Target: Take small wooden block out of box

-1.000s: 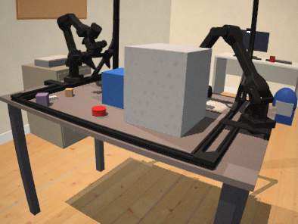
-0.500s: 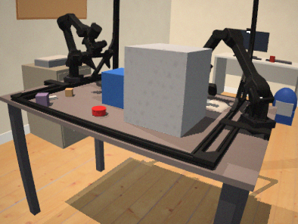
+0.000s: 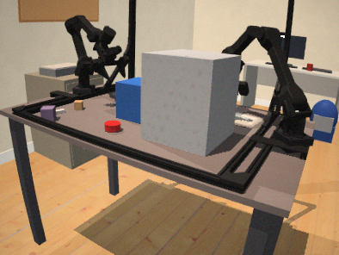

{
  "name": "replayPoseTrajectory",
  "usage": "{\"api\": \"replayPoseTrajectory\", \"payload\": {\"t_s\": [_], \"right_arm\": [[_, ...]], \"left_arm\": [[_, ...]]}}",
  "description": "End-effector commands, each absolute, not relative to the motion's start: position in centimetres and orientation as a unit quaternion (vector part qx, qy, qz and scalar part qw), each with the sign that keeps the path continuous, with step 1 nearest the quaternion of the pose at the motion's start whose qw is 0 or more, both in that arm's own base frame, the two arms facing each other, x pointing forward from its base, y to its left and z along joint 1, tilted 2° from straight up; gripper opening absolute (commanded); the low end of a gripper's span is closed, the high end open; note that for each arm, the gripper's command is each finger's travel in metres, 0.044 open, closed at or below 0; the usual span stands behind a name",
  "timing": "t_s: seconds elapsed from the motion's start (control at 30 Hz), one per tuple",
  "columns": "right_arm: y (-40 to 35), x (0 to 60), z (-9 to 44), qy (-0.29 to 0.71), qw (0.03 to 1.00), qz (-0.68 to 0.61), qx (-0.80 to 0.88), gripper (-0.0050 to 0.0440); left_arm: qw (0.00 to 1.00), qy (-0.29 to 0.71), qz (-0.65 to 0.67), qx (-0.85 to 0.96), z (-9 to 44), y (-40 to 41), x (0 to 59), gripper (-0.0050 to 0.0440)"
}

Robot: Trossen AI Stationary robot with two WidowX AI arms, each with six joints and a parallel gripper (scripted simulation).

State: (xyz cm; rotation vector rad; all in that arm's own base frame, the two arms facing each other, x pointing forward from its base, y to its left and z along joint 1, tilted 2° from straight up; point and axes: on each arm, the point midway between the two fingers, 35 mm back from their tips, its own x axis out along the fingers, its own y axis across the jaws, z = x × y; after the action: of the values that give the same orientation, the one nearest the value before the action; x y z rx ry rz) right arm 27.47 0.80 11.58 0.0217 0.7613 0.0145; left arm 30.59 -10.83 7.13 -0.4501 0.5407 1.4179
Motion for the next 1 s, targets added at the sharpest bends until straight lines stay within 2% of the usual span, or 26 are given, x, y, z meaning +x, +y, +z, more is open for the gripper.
{"api": "replayPoseTrajectory", "payload": {"t_s": [0.0,0.37,0.67,0.97], "right_arm": [[0.8,27.4,11.5,0.372,0.928,0.005,0.012,0.04],[0.8,27.4,11.5,0.372,0.928,0.005,0.012,0.04],[0.8,27.4,11.5,0.372,0.928,0.005,0.012,0.04],[0.8,27.4,11.5,0.372,0.928,0.005,0.012,0.04]], "left_arm": [[0.704,0.254,0.632,-0.201,7.6,-10.9,30.5,0.0],[0.704,0.38,0.571,-0.186,7.4,-11.7,28.7,0.0],[0.711,0.495,0.471,-0.168,7.2,-12.8,27.0,0.0],[0.722,0.567,0.368,-0.151,7.2,-13.9,25.9,0.0]]}}
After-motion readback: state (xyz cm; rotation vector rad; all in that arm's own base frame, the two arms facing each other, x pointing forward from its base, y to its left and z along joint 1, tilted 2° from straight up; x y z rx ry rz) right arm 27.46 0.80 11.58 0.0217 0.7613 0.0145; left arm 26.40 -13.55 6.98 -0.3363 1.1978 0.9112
